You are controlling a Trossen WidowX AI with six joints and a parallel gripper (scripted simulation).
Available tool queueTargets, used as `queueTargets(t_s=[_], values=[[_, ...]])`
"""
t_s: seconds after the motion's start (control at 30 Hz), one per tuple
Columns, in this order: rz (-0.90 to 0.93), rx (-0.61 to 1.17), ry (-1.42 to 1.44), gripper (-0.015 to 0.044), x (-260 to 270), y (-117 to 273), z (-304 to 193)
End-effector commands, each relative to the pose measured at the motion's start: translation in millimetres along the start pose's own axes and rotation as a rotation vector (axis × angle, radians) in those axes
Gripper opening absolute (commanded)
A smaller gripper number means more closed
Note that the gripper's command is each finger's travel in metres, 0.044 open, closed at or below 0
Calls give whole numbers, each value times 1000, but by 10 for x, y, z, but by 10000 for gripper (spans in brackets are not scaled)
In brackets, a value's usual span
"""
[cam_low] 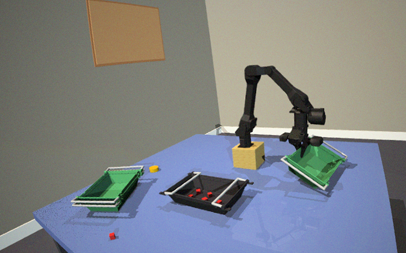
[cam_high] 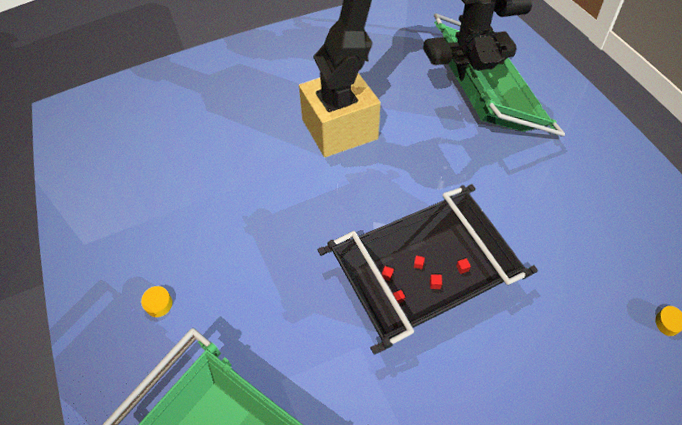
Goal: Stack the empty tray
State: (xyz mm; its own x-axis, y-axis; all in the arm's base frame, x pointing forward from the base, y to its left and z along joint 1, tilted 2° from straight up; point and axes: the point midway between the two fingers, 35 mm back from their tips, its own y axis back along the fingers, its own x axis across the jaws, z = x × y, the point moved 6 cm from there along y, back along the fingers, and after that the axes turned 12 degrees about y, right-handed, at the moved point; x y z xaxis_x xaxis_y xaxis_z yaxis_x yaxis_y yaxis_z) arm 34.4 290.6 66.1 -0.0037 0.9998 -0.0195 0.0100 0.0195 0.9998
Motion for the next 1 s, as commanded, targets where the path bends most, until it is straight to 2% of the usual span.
queueTargets(t_s=[0.0,0.97], values=[[17,-1,0,0,14,149,1],[17,-1,0,0,54,212,6]])
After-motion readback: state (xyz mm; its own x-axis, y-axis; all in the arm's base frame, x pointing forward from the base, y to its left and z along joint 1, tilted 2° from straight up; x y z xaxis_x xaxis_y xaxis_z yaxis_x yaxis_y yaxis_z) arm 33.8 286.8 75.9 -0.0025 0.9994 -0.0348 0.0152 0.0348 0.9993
